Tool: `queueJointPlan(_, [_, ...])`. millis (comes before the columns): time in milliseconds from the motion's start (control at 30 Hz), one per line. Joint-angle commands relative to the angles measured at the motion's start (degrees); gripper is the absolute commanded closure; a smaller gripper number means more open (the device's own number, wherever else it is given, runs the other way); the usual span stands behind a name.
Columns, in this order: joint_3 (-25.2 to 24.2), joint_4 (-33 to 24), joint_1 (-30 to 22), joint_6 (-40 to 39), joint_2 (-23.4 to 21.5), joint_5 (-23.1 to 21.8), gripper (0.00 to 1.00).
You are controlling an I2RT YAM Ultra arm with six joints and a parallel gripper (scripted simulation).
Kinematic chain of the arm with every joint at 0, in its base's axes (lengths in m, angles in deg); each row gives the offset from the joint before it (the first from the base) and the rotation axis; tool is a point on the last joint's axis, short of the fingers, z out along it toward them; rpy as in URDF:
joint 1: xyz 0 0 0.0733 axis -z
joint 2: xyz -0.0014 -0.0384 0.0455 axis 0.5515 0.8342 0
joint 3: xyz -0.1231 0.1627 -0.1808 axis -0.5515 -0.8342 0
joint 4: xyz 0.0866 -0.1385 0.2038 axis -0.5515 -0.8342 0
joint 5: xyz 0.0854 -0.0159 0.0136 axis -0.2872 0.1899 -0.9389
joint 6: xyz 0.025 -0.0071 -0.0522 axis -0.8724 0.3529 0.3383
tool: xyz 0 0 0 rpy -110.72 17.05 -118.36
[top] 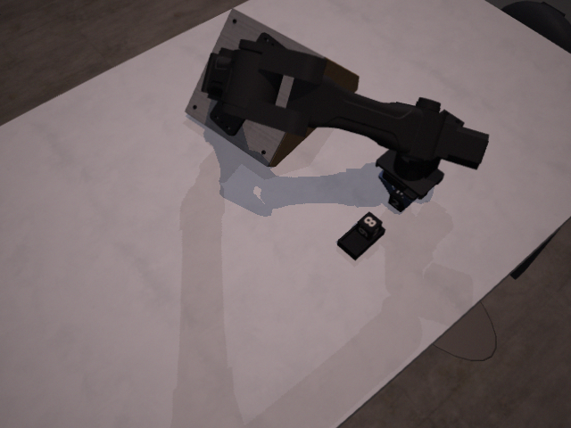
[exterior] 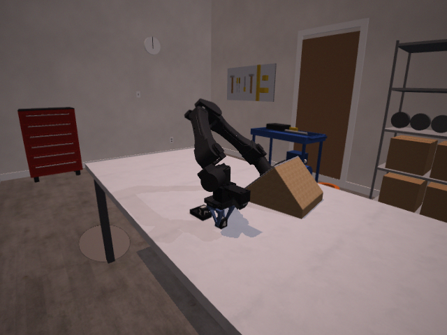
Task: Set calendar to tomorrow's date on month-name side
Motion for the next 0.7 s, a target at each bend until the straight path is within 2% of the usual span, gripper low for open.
queueJointPlan(0, [0.08,0.06,-0.45,0.05,-0.28,-0.03,0.73])
queueJointPlan(400, [0.38,-0.82,-0.83,-0.44,-0.53,-0.11,0.73])
queueJointPlan(533, [2.01,-5.17,-2.65,-2.81,-1.68,-0.52,0.73])
queueJointPlan(667, [5.25,-12.41,-5.62,-6.61,-3.20,-1.30,0.73])
